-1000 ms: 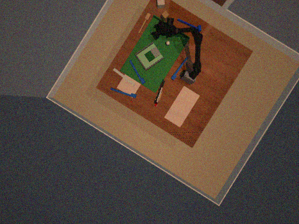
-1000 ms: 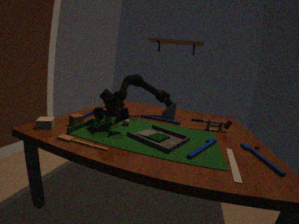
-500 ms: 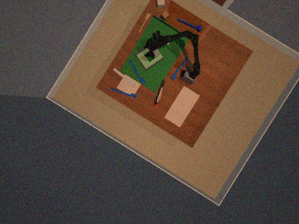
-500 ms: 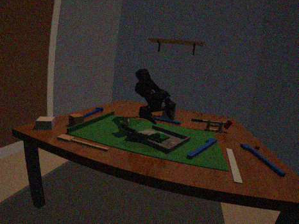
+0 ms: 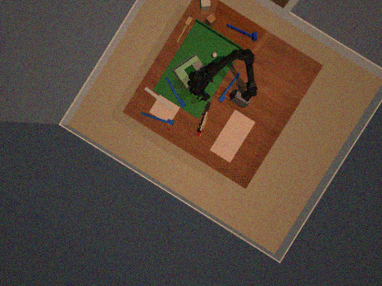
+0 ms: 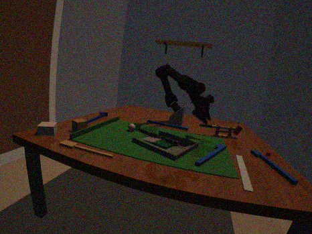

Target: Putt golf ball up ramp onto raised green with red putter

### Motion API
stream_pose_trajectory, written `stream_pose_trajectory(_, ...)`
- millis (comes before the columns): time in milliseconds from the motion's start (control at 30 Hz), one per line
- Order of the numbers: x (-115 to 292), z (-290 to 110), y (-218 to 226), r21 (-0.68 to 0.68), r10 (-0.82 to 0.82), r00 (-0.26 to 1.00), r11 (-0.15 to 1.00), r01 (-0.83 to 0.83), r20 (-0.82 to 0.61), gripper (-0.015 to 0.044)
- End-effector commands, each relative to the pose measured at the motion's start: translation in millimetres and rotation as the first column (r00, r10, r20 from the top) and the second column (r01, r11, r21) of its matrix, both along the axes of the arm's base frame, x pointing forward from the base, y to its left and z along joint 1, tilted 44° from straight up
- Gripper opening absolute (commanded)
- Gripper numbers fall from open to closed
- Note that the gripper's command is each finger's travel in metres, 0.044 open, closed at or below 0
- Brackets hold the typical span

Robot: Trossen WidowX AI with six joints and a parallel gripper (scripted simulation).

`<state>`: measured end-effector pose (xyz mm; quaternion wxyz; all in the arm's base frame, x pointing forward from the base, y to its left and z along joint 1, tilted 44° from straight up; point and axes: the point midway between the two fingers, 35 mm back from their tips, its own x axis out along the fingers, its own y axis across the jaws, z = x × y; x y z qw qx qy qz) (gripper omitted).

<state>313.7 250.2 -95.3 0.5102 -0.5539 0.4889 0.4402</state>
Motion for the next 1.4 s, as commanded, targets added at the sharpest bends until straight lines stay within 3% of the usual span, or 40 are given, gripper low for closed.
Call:
stream_pose_trajectory(0, -57.8, -14.9, -4.0, -0.157, 0.131, 0.987, 0.977, -0.145, -0.097, 0.0440)
stream_pose_trajectory(133, -113.6, -20.8, -18.4, -0.317, 0.261, 0.943, 0.894, -0.316, -0.206, 0.0440)
stream_pose_trajectory(233, -130.1, -19.4, -27.2, -0.373, 0.304, 0.920, 0.847, -0.380, -0.247, 0.0440)
stream_pose_trajectory(1367, -118.1, -66.0, -71.5, -0.376, 0.304, 0.920, 0.846, -0.379, -0.246, 0.0440)
